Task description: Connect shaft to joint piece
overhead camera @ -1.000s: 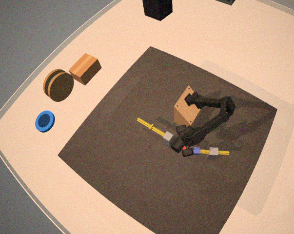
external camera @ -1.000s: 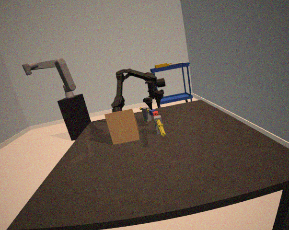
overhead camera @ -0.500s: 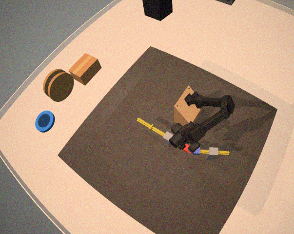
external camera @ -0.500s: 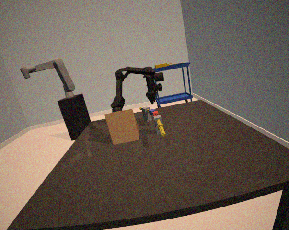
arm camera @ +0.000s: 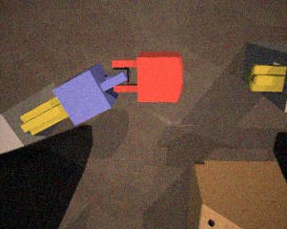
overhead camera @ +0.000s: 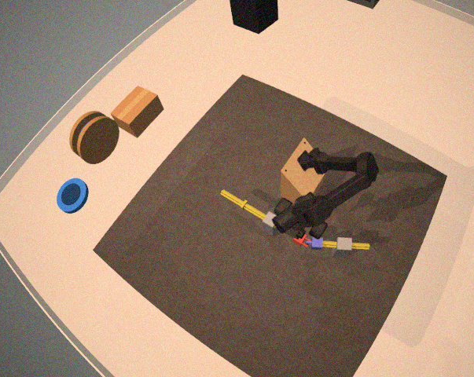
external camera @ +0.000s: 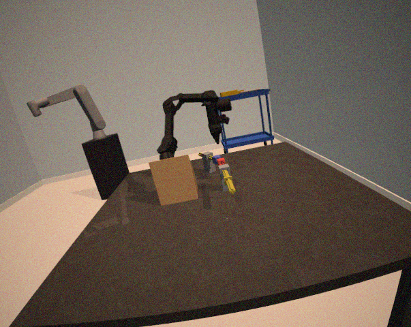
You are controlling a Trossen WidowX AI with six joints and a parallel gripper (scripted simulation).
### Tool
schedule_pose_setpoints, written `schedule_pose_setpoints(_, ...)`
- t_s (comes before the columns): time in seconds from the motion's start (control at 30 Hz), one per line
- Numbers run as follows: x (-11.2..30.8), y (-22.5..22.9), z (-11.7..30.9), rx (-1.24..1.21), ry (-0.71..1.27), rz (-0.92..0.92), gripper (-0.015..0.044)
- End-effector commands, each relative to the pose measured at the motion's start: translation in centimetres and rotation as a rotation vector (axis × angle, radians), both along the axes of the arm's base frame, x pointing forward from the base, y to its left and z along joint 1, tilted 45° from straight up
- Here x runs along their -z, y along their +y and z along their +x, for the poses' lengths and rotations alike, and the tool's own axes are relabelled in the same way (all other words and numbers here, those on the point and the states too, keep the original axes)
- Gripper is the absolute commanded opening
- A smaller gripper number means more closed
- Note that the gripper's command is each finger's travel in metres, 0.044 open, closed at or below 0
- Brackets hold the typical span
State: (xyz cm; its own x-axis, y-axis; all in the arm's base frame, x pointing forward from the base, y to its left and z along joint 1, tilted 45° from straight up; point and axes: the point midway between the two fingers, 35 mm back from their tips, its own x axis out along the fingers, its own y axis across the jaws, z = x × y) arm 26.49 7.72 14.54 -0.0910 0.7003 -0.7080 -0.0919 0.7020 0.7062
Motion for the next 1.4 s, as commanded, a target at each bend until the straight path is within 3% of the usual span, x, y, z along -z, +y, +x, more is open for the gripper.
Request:
schedule_pose_setpoints(0.0, 0.4, 0.0, 0.1, 0.027, 0.041, 0.009, 0.0440)
schedule_pose_setpoints(1.37, 9.2, -1.9, 0.6, 0.691, 1.195, 0.208, 0.0440)
